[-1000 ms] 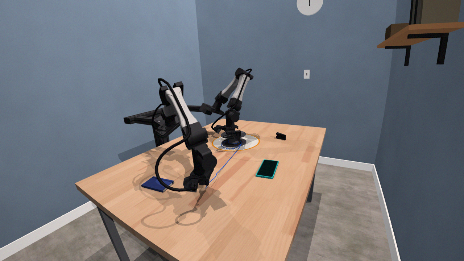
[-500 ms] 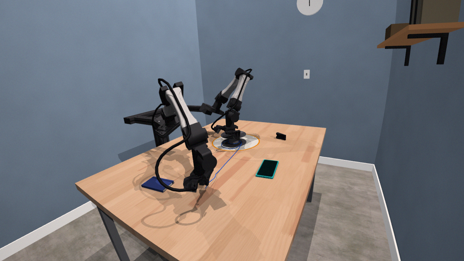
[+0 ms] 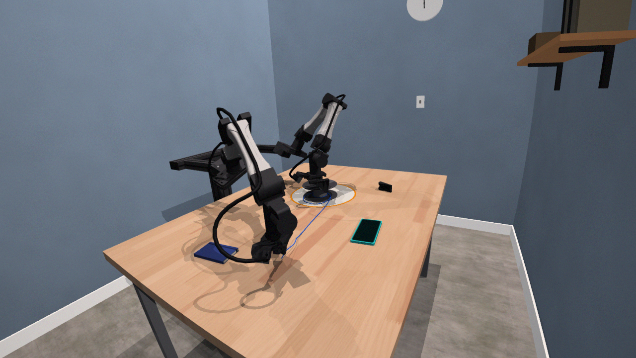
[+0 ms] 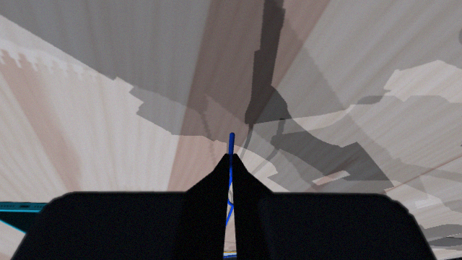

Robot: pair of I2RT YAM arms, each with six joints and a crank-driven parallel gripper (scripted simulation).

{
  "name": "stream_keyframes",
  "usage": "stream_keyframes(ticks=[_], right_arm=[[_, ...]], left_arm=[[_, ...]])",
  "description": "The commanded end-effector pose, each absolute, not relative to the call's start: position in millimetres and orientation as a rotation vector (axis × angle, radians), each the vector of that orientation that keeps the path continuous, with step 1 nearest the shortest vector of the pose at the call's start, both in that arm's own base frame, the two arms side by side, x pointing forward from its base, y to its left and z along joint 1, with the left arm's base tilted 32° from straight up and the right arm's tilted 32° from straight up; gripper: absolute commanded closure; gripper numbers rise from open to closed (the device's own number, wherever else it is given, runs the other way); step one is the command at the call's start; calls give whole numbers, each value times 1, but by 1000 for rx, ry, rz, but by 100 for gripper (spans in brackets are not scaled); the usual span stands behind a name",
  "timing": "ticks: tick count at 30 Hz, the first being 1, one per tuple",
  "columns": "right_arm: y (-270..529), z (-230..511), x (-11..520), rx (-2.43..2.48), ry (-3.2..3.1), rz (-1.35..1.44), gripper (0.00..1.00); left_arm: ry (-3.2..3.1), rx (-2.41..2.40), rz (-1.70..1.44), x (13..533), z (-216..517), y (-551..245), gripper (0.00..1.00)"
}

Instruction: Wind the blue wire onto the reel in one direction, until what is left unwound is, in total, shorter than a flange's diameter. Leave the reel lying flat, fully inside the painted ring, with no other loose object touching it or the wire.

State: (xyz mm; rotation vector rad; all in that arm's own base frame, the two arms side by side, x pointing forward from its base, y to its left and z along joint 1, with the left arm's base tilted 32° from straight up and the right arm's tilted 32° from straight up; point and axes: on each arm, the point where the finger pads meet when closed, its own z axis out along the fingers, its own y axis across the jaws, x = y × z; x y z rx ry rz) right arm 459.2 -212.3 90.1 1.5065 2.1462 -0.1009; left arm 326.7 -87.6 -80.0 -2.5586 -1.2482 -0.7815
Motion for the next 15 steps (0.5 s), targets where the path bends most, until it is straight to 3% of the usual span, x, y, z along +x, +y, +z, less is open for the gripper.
stream_keyframes(ticks=[1, 15], right_arm=[[-211, 104, 465, 1484, 2112, -97, 100], [-211, 105, 465, 1489, 2108, -95, 100]], left_arm=[[-1390, -2540, -814, 335, -78, -84, 30], [-2293, -2051, -872, 340, -45, -15, 30]])
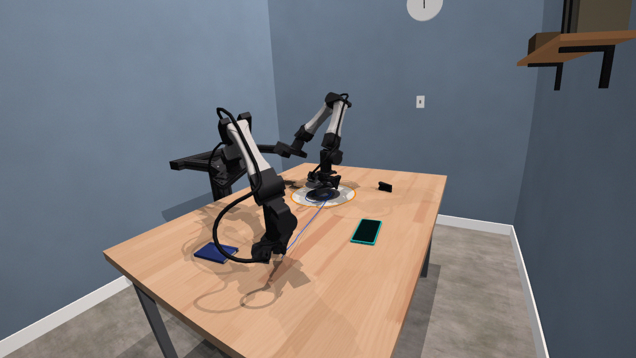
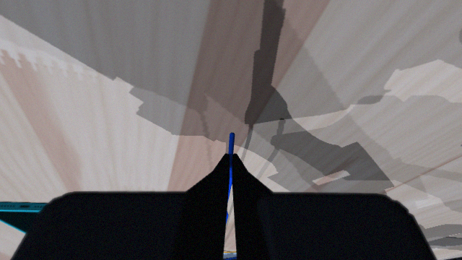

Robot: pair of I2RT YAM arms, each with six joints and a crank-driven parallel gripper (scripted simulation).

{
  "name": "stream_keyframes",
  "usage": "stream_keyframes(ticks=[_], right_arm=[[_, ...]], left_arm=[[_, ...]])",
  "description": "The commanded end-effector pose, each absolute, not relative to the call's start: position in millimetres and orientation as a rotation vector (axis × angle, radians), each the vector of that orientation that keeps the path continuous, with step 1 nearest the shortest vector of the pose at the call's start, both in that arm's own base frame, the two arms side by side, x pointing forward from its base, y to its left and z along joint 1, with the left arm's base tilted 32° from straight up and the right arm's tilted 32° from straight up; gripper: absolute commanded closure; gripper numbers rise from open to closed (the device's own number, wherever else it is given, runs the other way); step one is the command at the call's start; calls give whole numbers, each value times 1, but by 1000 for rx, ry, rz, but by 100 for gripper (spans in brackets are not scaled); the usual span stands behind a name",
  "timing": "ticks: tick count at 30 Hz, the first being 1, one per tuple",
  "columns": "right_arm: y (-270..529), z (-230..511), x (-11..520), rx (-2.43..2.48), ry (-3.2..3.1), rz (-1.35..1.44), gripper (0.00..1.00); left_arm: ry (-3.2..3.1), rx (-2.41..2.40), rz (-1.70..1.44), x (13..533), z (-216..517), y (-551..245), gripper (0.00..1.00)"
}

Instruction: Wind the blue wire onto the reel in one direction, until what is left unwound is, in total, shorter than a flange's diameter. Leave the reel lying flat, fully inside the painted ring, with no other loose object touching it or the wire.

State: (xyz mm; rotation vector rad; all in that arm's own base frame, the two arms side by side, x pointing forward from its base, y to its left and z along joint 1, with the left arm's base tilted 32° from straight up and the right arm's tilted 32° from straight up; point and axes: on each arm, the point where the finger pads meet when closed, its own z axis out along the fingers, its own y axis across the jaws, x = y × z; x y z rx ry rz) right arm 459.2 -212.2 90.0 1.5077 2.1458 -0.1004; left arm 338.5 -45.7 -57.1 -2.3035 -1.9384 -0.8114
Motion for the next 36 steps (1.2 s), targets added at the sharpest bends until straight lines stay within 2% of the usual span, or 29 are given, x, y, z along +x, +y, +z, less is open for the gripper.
stream_keyframes(ticks=[1, 6, 8, 9, 19, 23, 25, 26, 36], right_arm=[[-211, 105, 465, 1495, 2104, -93, 100], [-211, 105, 466, 1499, 2101, -92, 100], [-211, 105, 466, 1499, 2101, -92, 100], [-206, 102, 464, 1494, 2105, -94, 100], [-173, 99, 458, 1430, 2151, -116, 100], [-183, 109, 460, 1383, 2183, -133, 100], [-183, 109, 460, 1383, 2183, -133, 100], [-182, 107, 458, 1356, 2200, -142, 100], [-184, 99, 451, 1401, 2170, -126, 100]], left_arm=[[-2375, -1988, -871, 336, -43, -6, 30], [-2773, -1611, -853, 302, -44, 28, 30], [-2773, -1611, -853, 302, -44, 28, 30], [-2944, -1384, -844, 295, -46, 31, 30], [-3352, -558, -741, 225, -85, 14, 30], [-3443, -216, -669, 217, -97, -6, 30], [-3443, -216, -669, 217, -97, -6, 30], [-3487, 11, -616, 217, -98, -9, 30], [-3472, 1026, -402, 230, -101, -28, 30]])
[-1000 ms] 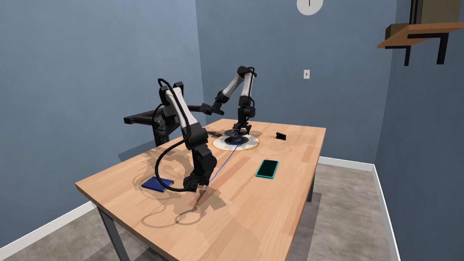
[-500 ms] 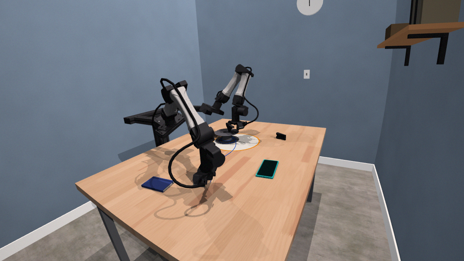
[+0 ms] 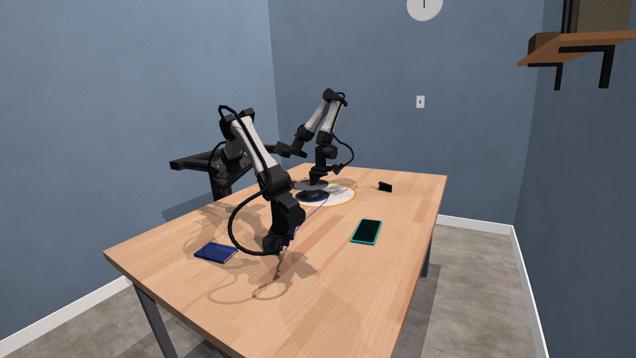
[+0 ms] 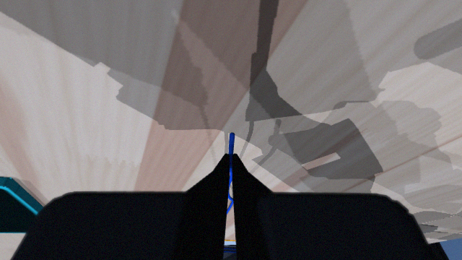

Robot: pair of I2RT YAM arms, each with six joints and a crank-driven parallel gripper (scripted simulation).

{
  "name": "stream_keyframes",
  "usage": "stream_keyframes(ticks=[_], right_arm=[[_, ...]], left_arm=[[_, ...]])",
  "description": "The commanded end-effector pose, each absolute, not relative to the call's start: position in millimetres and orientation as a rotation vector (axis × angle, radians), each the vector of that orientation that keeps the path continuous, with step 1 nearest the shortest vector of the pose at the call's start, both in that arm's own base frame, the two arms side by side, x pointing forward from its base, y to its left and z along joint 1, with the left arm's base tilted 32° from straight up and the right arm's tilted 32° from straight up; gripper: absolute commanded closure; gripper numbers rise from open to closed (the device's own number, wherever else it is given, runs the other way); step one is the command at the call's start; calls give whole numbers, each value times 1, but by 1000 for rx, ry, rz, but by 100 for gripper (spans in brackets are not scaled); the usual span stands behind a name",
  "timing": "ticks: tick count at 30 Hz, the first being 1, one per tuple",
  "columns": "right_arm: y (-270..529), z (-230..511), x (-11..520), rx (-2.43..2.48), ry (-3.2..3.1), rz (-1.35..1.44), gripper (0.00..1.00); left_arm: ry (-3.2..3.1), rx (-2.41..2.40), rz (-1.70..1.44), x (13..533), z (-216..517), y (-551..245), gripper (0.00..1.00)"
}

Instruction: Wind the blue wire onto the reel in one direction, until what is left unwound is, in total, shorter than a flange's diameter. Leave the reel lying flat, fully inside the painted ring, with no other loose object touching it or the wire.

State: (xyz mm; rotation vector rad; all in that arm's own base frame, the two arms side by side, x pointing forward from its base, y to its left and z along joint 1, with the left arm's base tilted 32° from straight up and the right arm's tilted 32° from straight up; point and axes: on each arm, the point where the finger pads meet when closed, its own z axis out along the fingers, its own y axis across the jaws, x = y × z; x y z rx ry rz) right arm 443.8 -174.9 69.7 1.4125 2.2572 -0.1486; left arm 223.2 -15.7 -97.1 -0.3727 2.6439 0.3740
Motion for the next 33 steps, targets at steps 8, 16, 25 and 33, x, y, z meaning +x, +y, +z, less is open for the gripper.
stream_keyframes(ticks=[8, 16, 25, 33], right_arm=[[-189, 102, 457, 1419, 2158, -120, 100], [-179, 89, 455, 1461, 2128, -105, 100], [-176, 91, 457, 1485, 2111, -97, 100], [-177, 97, 458, 1494, 2105, -94, 100]], left_arm=[[2321, -1195, 165, 235, -94, -19, 30], [2151, -1429, 117, 238, -92, -14, 12], [2151, -1429, 117, 234, -88, -27, 3], [2151, -1429, 117, 208, -50, -37, 3]])
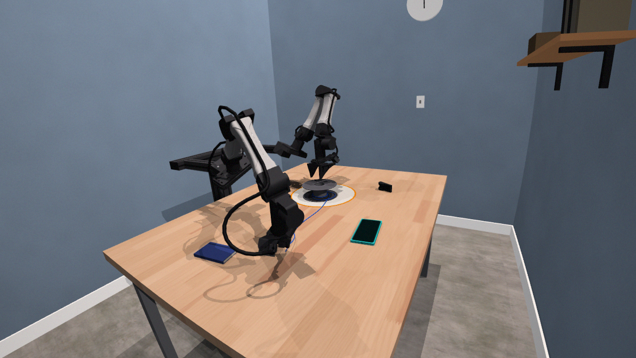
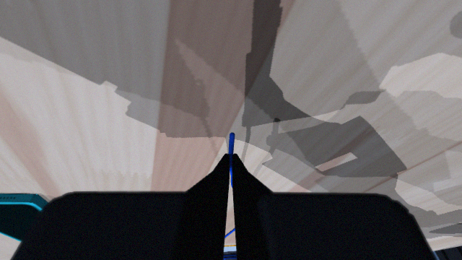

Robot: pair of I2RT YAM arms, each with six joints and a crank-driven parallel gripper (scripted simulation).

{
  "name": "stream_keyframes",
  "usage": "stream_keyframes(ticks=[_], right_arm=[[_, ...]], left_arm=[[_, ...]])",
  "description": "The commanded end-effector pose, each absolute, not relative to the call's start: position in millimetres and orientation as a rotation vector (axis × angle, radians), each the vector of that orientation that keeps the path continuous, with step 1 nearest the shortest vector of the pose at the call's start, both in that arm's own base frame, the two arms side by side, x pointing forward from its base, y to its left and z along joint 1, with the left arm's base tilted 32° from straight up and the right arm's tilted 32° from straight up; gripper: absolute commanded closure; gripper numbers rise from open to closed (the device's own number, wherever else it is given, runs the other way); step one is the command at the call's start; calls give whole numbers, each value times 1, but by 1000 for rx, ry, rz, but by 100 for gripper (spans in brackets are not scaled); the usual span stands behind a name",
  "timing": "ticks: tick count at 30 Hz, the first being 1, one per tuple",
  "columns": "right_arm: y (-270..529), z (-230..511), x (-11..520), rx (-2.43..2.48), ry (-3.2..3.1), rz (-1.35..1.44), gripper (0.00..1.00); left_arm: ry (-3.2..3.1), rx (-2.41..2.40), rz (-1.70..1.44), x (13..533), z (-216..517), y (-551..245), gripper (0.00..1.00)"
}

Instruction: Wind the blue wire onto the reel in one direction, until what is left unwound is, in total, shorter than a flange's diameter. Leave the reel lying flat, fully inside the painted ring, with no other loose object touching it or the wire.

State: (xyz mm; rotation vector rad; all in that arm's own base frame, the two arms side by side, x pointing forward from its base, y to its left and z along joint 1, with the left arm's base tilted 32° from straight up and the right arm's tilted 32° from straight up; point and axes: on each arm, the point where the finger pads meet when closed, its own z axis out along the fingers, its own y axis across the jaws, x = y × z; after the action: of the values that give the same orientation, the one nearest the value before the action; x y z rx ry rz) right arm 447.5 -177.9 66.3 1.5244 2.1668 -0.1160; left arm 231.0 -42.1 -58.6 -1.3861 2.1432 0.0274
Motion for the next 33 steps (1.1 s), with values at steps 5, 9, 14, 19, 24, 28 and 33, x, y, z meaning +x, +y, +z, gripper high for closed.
stream_keyframes(ticks=[5, 9, 14, 19, 24, 28, 33], right_arm=[[-178, 99, 458, 1493, 2105, -94, 100], [-177, 99, 457, 1492, 2106, -94, 100], [-177, 99, 455, 1492, 2106, -94, 100], [-177, 99, 452, 1492, 2106, -94, 100], [-177, 98, 451, 1491, 2107, -95, 100], [-177, 99, 450, 1492, 2106, -95, 100], [-178, 98, 450, 1492, 2106, -94, 100]], left_arm=[[2169, -1404, 125, 207, -59, -40, 3], [2195, -1364, 139, 211, -59, -38, 3], [2328, -1143, 212, 224, -57, -31, 3], [2518, -716, 341, 242, -49, -27, 3], [2574, -512, 395, 255, -44, -28, 3], [2643, -127, 491, 272, -37, -30, 3], [2662, 244, 579, 292, -32, -45, 3]])
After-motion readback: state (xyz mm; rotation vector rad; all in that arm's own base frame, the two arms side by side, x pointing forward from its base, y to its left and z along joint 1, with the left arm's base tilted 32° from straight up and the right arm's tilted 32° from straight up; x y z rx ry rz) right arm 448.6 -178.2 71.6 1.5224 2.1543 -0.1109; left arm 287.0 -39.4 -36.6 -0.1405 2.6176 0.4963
